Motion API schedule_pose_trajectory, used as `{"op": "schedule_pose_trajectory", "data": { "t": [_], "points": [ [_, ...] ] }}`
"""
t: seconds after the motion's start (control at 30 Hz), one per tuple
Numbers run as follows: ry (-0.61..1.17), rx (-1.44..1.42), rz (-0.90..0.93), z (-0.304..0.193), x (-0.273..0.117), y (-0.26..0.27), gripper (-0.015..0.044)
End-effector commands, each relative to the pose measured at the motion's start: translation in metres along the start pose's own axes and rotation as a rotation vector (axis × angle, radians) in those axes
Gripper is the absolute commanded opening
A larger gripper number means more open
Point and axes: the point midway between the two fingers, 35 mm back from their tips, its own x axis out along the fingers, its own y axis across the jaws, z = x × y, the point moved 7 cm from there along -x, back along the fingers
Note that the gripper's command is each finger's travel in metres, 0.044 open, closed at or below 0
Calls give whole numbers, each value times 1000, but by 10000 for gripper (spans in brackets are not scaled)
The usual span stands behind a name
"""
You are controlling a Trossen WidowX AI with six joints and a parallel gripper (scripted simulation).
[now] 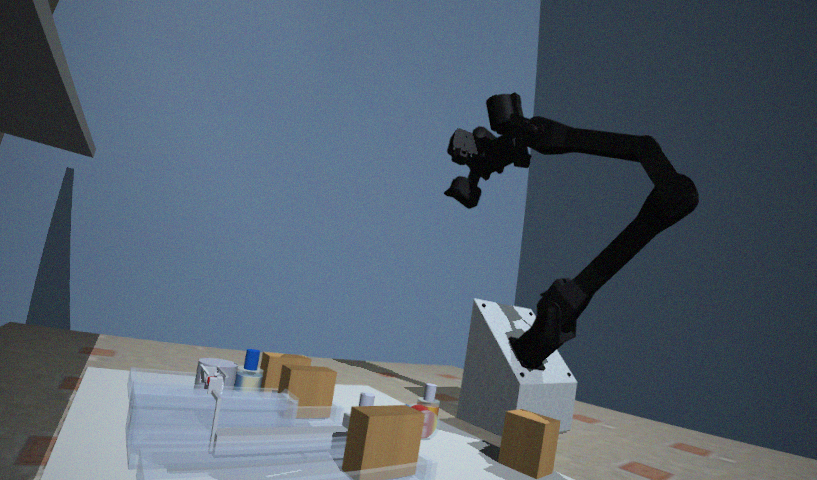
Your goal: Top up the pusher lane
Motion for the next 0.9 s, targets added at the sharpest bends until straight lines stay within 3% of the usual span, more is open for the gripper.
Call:
{"op": "schedule_pose_trajectory", "data": {
  "t": [0.0, 0.33, 0.73, 0.87],
  "points": [
    [-30, -78, 183, 11, 17, 43, 440],
    [-59, -275, 728, 21, 33, 168, 440],
    [96, -372, 1371, -13, 0, 292, 440],
    [134, -370, 1444, -19, -7, 304, 440]
  ]
}}
